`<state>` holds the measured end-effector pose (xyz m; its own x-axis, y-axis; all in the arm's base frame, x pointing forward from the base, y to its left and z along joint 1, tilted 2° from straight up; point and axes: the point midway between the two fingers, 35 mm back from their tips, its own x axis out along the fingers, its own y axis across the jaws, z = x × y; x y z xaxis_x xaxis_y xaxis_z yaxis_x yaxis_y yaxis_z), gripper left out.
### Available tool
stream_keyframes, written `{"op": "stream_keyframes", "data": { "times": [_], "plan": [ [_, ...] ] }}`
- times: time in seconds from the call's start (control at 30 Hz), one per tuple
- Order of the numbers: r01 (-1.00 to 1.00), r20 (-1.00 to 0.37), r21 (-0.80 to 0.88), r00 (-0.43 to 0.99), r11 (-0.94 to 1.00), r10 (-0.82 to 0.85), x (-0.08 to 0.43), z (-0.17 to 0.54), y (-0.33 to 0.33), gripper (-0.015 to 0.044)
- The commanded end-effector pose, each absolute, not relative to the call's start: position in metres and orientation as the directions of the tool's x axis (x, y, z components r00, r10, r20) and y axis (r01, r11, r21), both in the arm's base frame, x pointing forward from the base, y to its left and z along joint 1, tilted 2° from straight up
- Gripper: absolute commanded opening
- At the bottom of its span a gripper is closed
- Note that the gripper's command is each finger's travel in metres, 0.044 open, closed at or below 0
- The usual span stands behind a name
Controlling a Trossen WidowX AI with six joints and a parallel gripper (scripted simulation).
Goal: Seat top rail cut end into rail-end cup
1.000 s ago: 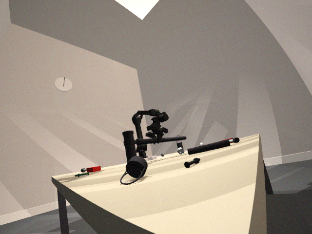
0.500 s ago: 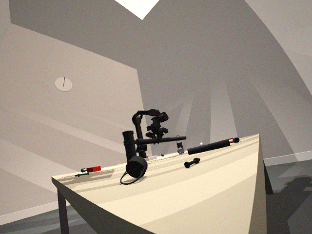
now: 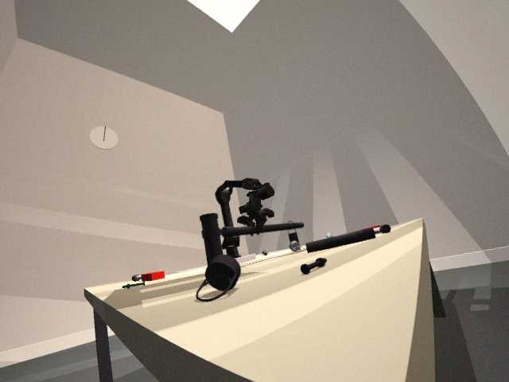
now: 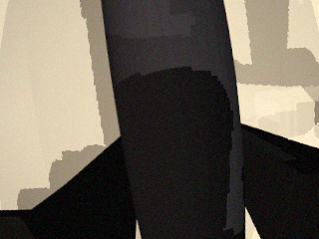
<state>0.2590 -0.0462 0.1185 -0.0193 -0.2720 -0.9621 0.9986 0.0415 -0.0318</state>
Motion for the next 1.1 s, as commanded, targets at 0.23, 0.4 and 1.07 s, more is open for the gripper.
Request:
{"op": "stream_keyframes", "data": {
  "times": [0.23, 0.4, 1.07],
  "plan": [
    [0.999, -0.958, -0.030, -0.016, 0.044, -0.285, 0.2604, 0.1206, -0.0504, 0.0000],
    [0.999, -0.962, -0.033, -0.020, 0.042, -0.273, 0.2592, 0.1187, -0.0477, 0.0000],
    [0.999, -0.962, -0.033, -0.020, 0.042, -0.274, 0.2599, 0.1192, -0.0543, 0.0000]
  ]
}}
